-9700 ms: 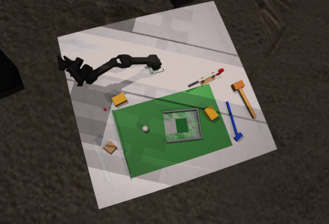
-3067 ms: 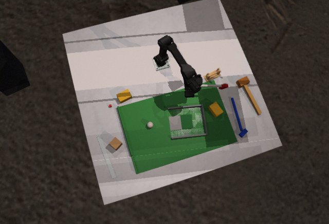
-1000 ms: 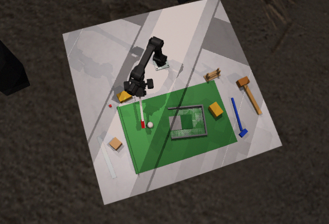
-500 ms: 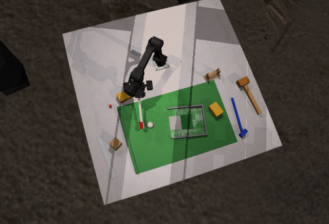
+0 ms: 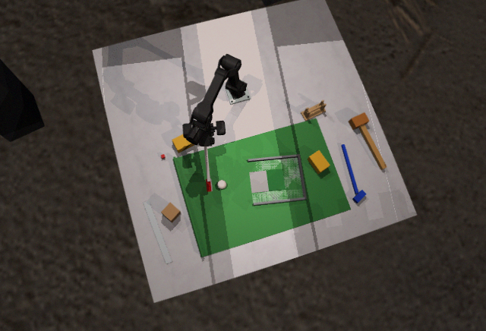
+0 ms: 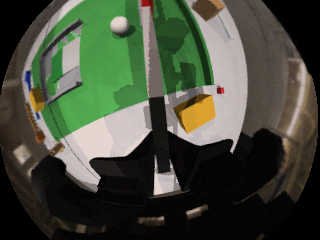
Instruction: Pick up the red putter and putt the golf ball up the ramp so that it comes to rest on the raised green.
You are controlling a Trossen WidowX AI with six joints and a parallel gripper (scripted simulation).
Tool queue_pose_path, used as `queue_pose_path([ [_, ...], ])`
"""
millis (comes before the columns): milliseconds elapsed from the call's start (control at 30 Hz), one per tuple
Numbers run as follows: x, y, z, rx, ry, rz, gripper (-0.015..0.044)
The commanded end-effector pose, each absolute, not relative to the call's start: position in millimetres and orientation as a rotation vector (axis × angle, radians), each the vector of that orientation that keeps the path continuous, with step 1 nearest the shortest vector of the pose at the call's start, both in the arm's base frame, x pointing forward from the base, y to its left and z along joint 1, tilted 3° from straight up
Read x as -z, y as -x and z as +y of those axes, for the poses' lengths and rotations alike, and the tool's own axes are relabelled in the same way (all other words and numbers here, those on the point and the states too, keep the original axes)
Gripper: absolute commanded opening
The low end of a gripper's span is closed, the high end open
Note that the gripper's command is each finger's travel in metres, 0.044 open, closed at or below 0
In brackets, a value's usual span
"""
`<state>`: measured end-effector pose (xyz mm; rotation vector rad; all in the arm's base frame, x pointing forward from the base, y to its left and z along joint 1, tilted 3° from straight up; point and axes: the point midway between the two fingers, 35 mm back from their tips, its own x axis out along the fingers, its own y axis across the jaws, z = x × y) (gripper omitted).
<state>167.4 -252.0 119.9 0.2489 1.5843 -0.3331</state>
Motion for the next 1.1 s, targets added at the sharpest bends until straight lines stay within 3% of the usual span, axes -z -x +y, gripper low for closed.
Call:
queue_pose_path([
  [0, -113.6, -167.6, -253.1, 0.334, -0.244, 1.581, 0.0],
  [1067, -105.3, -156.4, -281.4, 0.336, -0.242, 1.581, 0.0],
])
